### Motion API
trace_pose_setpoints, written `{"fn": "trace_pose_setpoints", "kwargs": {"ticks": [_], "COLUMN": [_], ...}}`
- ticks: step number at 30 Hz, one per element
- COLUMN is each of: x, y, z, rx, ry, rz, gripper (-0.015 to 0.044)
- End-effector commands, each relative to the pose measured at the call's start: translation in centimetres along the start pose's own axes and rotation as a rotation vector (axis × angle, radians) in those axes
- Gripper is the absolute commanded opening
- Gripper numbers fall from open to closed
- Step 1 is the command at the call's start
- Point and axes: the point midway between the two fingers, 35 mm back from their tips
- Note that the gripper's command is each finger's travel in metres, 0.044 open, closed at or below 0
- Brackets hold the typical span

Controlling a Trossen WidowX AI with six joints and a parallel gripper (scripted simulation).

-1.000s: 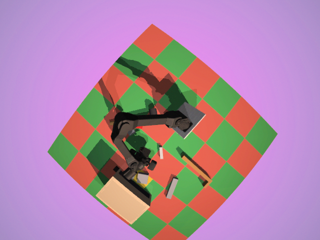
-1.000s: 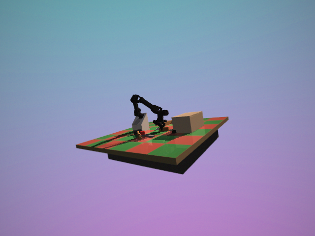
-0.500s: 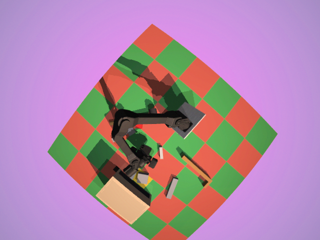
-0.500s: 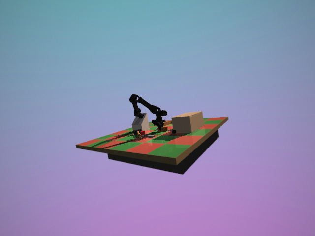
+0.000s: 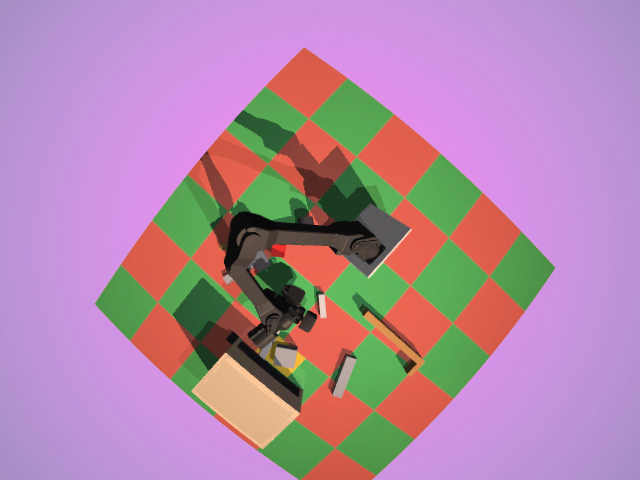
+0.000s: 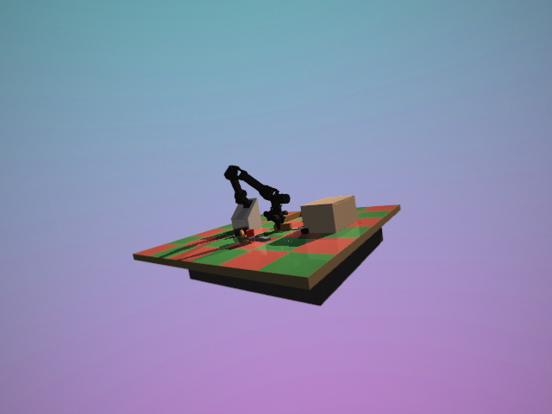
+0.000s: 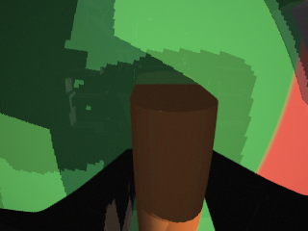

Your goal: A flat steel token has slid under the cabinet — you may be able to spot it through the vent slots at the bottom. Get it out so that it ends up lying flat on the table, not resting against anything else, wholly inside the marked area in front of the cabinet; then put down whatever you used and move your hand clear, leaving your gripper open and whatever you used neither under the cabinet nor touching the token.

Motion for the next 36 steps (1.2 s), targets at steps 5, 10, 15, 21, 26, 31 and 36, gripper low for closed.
{"fn": "trace_pose_setpoints", "kwargs": {"ticks": [5, 10, 15, 21, 26, 31, 36], "x": [1.3, 1.8, 2.3, 3.0, 3.5, 4.1, 4.6], "y": [0.2, 0.4, 0.5, 0.8, 1.0, 1.1, 1.3], "z": [-0.1, -0.1, -0.1, -0.1, -0.1, -0.1, -0.1], "rx": [-0.002, -0.002, -0.002, -0.002, -0.002, -0.002, -0.002], "ry": [-0.006, -0.007, -0.007, -0.007, -0.008, -0.008, -0.008], "rz": [0.008, 0.008, 0.009, 0.009, 0.009, 0.009, 0.01], "gripper": [0.0, 0.0, 0.0, 0.0, 0.0, 0.0, 0.0]}}
Point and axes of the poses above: the point midway between the two fingers, 35 mm back from their tips, its own z axis back along the fingers, its own y axis across the jaws, x = y × z, and after that the axes turned 12 degrees about -z, right-handed
